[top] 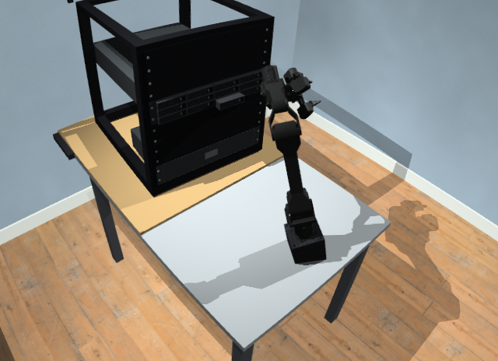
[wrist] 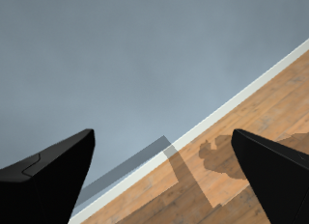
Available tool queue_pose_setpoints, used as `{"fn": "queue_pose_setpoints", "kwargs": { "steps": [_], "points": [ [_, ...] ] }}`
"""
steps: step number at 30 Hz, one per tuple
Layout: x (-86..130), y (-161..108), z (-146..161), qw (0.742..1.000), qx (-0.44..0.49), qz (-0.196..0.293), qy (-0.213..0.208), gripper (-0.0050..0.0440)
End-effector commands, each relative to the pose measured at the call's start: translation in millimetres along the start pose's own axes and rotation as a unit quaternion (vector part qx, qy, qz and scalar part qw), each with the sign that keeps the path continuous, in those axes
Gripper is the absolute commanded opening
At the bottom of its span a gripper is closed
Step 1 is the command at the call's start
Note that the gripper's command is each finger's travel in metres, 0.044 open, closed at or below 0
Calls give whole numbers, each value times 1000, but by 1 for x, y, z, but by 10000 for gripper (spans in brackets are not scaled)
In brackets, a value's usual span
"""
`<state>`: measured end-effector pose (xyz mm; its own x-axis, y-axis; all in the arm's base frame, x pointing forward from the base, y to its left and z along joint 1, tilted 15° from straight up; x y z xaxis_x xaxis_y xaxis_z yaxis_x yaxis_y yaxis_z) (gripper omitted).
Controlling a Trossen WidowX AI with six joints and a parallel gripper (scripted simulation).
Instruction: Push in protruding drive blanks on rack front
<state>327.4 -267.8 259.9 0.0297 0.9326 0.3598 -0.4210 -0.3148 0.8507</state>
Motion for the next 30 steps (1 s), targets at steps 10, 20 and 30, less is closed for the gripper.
{"fn": "queue_pose_setpoints", "kwargs": {
  "steps": [10,20,30],
  "points": [
    [4,10,3,1000,-13,-4,7,400],
    [4,10,3,1000,-13,-4,7,440],
    [4,10,3,1000,-13,-4,7,440]
  ]
}}
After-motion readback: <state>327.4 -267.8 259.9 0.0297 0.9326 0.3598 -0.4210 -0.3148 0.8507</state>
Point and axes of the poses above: the point midway between the two fingers, 35 mm back from their tips, its own x axis back along the fingers, its own z axis across the jaws, y = z × x, the point moved 4 cm from there along x, back along the fingers, and after that the axes turned 13 degrees about x, right-handed, at the moved point
